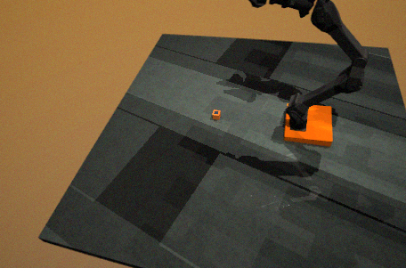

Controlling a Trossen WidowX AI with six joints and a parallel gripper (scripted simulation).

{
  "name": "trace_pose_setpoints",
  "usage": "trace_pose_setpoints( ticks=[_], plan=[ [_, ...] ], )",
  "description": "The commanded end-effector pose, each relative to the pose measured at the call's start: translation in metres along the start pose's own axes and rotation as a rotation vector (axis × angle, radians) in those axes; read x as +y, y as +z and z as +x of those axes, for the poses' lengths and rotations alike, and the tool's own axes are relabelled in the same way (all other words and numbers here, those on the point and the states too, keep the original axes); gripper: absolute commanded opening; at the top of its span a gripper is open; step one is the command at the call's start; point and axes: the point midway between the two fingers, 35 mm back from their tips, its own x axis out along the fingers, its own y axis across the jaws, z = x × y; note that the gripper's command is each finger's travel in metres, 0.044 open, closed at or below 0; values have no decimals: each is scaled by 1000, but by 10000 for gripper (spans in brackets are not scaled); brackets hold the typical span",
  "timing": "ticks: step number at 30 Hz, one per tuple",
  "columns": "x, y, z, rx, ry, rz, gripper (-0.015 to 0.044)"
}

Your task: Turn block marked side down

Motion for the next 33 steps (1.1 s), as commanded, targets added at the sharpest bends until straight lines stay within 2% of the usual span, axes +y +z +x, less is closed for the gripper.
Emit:
trace_pose_setpoints(
  ticks=[1, 10, 18, 25, 33],
  plan=[
    [-54, -19, 27, 66, -132, -34, 440],
    [-171, -81, 63, 309, -424, -69, 440],
    [-274, -156, 61, 621, -667, -123, 440],
    [-351, -227, 28, 975, -838, -176, 440],
    [-401, -311, -50, 1487, -937, -203, 440]
  ],
)
